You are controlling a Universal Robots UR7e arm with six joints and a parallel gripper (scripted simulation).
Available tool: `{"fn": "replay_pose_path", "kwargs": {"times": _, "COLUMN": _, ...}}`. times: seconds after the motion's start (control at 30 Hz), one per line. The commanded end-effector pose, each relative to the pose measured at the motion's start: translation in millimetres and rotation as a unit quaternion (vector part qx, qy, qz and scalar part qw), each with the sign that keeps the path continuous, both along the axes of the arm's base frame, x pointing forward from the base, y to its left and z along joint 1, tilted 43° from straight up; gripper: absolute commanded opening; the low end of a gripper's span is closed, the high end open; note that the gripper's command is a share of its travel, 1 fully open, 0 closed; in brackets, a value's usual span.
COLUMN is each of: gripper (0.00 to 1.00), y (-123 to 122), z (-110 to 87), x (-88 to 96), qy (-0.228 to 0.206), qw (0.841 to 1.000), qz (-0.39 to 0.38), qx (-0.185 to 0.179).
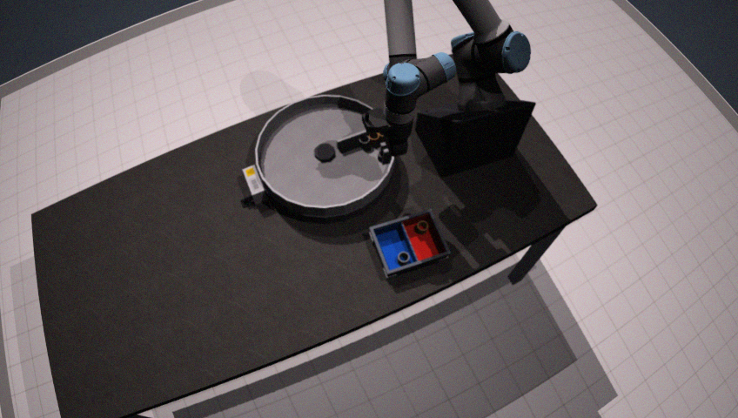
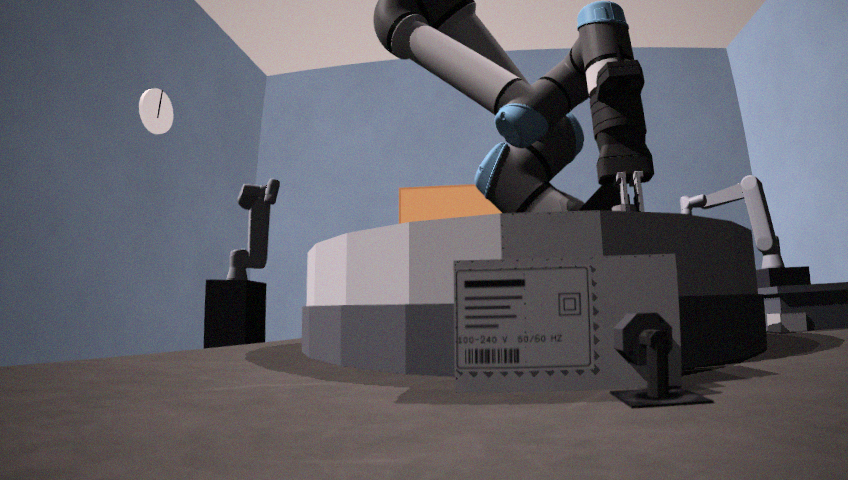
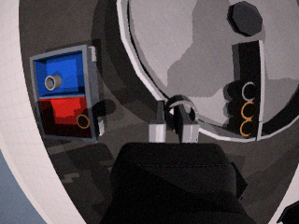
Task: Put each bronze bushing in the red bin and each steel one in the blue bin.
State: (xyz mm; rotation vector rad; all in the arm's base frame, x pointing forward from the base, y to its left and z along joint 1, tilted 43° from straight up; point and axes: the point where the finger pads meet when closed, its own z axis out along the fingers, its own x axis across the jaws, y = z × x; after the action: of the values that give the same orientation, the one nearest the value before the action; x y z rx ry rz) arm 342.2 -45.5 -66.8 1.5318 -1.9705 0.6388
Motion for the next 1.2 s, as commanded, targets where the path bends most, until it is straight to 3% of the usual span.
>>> {"fn": "replay_pose_path", "kwargs": {"times": 0.0, "gripper": 0.00, "y": 8.5, "z": -9.5, "x": 6.2, "qy": 0.000, "qw": 1.000, "qz": -0.002, "qx": -0.002}}
{"fn": "replay_pose_path", "kwargs": {"times": 0.23, "gripper": 0.00, "y": 46.6, "z": -47.7, "x": 23.5, "qy": 0.001, "qw": 1.000, "qz": -0.002, "qx": -0.002}}
{"fn": "replay_pose_path", "kwargs": {"times": 0.33, "gripper": 0.00, "y": 46.6, "z": -47.7, "x": 23.5, "qy": 0.001, "qw": 1.000, "qz": -0.002, "qx": -0.002}}
{"fn": "replay_pose_path", "kwargs": {"times": 0.5, "gripper": 0.00, "y": 77.1, "z": -78.2, "x": 37.3, "qy": 0.001, "qw": 1.000, "qz": -0.003, "qx": -0.002}}
{"fn": "replay_pose_path", "kwargs": {"times": 0.7, "gripper": 0.00, "y": 84.7, "z": -85.9, "x": 40.8, "qy": 0.001, "qw": 1.000, "qz": -0.003, "qx": -0.002}}
{"fn": "replay_pose_path", "kwargs": {"times": 0.9, "gripper": 0.00, "y": 122.0, "z": -123.2, "x": 57.7, "qy": 0.001, "qw": 1.000, "qz": -0.003, "qx": -0.002}}
{"fn": "replay_pose_path", "kwargs": {"times": 1.17, "gripper": 0.00, "y": 122.8, "z": -124.1, "x": 58.1, "qy": 0.001, "qw": 1.000, "qz": -0.003, "qx": -0.002}}
